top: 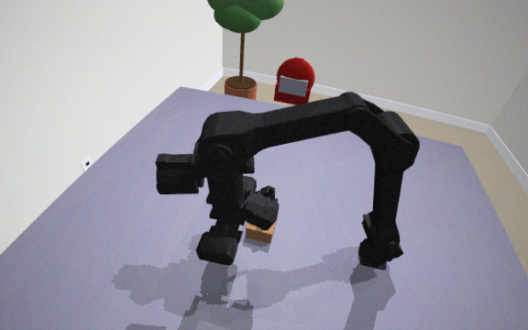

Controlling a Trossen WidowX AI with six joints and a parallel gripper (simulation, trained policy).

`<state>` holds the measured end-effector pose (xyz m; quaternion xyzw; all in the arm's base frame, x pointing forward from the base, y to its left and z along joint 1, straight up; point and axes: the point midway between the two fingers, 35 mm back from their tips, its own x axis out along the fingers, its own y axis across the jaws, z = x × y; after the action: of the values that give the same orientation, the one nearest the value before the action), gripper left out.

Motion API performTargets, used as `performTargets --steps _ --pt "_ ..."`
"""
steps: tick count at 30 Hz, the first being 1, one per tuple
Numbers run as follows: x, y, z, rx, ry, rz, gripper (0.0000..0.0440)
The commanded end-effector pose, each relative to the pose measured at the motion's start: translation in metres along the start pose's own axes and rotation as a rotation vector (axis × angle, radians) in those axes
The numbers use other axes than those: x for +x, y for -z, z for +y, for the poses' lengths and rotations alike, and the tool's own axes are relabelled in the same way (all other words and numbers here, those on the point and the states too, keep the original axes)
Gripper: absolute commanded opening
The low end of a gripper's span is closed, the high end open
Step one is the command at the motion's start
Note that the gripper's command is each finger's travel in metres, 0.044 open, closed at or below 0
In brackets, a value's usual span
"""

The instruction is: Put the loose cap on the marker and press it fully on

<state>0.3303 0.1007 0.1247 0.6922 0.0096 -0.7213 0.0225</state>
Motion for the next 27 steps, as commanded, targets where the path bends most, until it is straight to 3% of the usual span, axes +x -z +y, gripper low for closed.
performTargets --steps 1,13,27 --pt "-0.013 0.000 0.009 0.003 0.004 0.014 0.0025" --pt "-0.044 -0.019 0.049 0.032 0.010 -0.008 0.0012" --pt "-0.053 -0.044 0.092 0.084 0.014 -0.059 0.0000"
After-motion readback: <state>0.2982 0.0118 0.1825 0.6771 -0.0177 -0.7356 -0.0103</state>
